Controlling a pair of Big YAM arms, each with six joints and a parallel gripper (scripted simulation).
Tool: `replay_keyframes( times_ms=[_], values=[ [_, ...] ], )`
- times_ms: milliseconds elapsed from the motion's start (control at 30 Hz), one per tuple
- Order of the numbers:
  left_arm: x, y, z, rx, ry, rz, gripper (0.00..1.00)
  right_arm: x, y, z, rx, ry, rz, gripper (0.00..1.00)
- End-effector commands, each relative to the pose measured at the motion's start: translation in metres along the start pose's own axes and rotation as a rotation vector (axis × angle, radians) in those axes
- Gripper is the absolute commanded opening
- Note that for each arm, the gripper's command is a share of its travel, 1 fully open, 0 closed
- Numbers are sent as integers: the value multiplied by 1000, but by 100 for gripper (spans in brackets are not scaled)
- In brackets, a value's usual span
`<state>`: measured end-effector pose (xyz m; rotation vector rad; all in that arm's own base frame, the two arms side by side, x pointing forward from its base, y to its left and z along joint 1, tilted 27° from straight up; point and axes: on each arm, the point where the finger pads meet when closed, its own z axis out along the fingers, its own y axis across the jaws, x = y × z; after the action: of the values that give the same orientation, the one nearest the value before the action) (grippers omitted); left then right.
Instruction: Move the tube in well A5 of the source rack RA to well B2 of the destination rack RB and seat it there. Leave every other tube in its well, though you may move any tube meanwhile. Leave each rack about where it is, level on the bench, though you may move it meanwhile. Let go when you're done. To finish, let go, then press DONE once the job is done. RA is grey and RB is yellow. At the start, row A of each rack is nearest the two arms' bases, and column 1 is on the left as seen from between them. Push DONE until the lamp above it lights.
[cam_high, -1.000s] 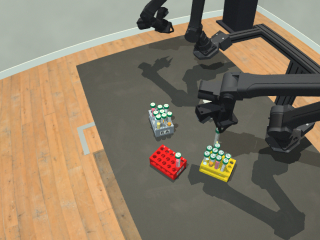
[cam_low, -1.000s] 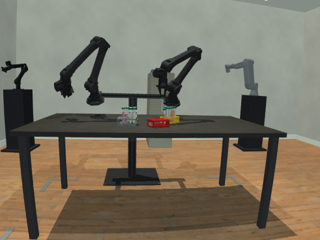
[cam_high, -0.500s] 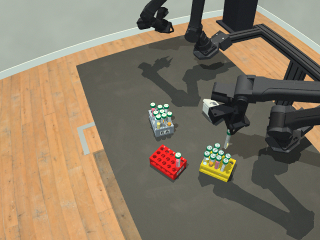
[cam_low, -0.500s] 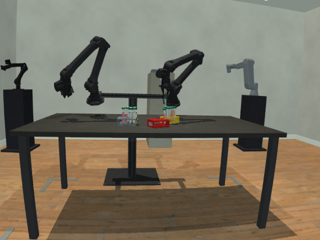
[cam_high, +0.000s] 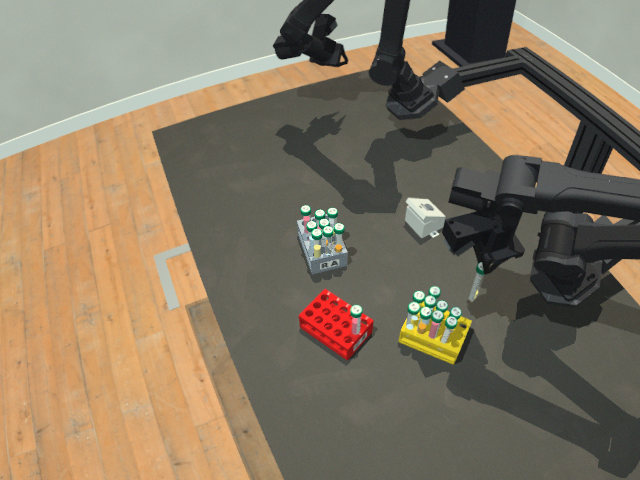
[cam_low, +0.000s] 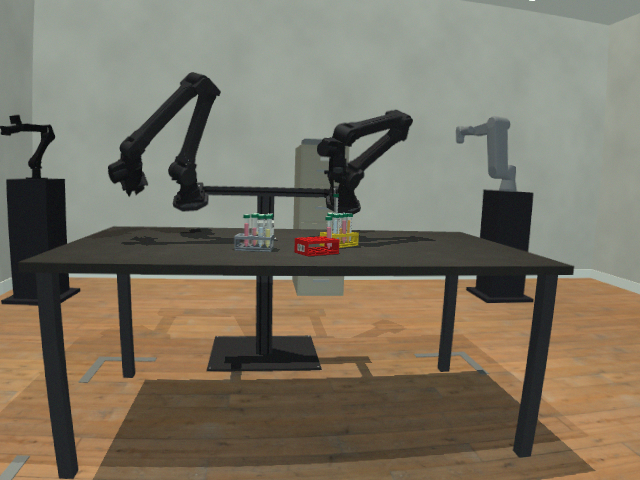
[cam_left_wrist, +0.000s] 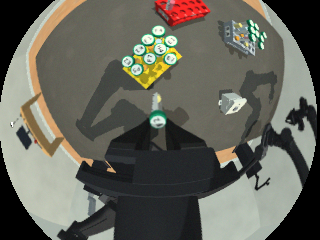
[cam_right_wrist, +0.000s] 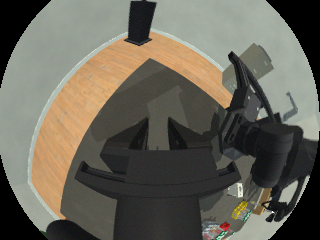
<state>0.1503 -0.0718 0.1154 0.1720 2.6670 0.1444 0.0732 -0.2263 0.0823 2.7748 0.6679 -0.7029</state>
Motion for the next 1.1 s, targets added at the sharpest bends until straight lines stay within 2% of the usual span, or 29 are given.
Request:
replay_keyframes(
  times_ms=[0,100,267,1067],
  values=[
    [6,4,0,-7,9,-1,0,-2,7,-5,-15,3,10,30],
    [-3,6,-1,4,-7,-5,0,-2,7,-5,-15,3,10,30],
    [-28,9,-18,29,-51,-24,0,-2,7,-5,-15,3,10,30],
    [-52,36,-21,8,-44,-12,0,-2,7,-5,-15,3,10,30]
  ],
)
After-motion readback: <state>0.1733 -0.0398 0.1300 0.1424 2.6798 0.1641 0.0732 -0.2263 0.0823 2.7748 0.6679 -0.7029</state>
